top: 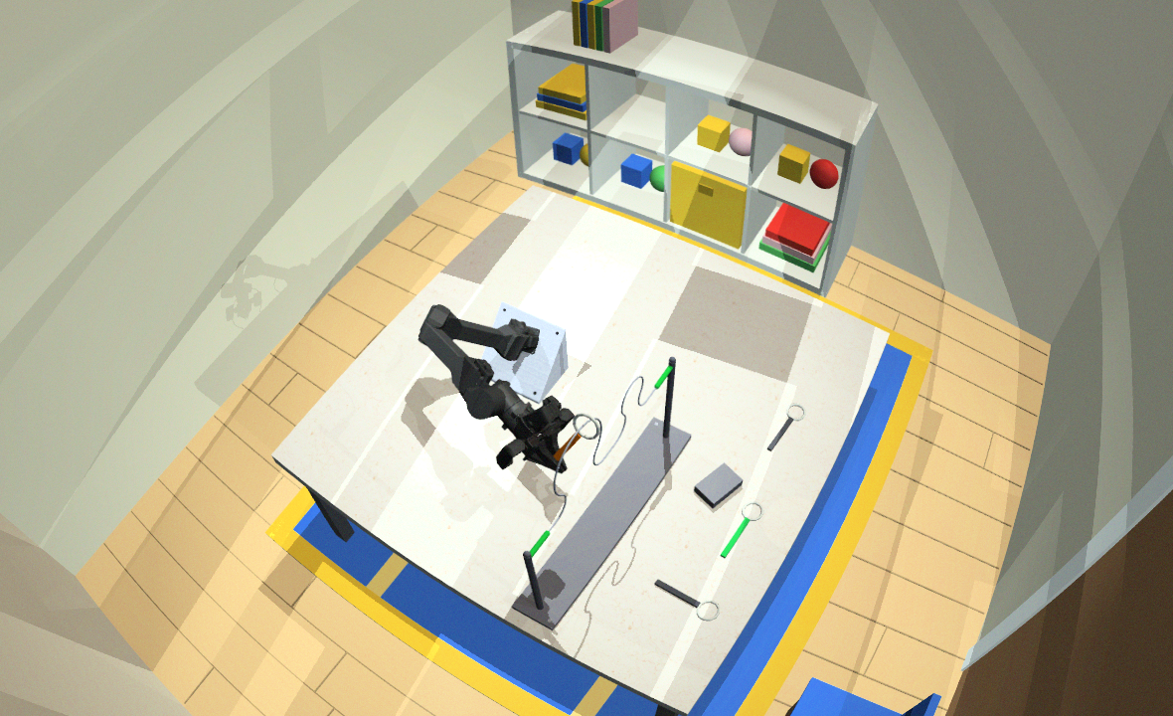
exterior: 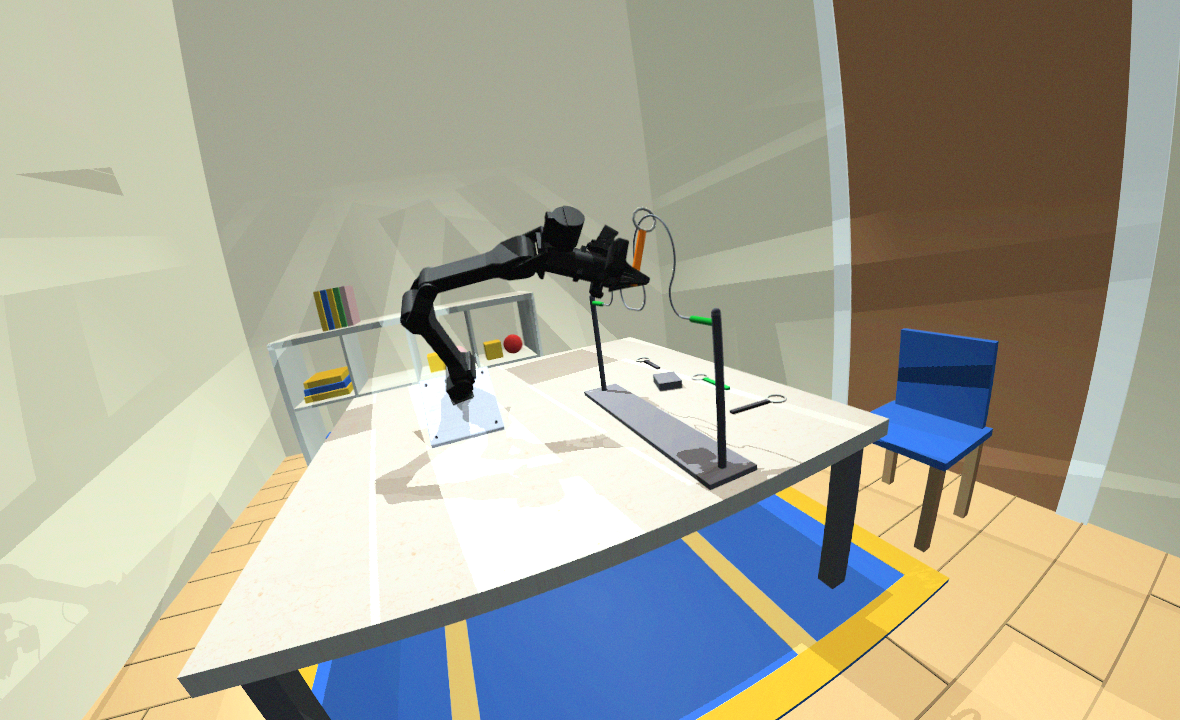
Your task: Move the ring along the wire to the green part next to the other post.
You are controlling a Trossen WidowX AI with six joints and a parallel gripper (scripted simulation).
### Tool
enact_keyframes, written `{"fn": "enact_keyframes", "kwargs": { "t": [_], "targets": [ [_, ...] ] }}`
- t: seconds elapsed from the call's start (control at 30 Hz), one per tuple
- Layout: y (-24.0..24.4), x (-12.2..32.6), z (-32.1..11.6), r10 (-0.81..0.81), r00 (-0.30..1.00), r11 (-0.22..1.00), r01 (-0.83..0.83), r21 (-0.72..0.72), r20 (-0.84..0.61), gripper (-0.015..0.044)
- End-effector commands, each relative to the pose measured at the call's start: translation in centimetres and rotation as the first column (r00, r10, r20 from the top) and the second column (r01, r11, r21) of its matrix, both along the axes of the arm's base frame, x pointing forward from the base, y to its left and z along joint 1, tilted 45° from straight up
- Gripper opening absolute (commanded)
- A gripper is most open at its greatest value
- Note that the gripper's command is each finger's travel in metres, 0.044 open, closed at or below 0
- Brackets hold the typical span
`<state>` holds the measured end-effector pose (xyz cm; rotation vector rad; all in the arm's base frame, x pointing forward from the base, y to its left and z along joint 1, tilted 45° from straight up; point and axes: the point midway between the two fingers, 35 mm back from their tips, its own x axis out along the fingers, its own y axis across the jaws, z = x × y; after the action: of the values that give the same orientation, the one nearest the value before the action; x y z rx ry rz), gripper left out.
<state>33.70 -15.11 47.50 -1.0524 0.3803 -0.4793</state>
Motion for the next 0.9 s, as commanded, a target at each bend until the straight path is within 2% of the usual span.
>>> {"fn": "enact_keyframes", "kwargs": {
  "t": [0.0,0.87],
  "targets": [
    [0.0,-0.4,0.4,-0.004,1.000,0.999,0.004,-0.053,0.001,-0.0150],
    [-0.4,-0.5,1.5,-0.019,0.999,0.930,0.002,-0.367,-0.043,-0.0150]
  ]
}}
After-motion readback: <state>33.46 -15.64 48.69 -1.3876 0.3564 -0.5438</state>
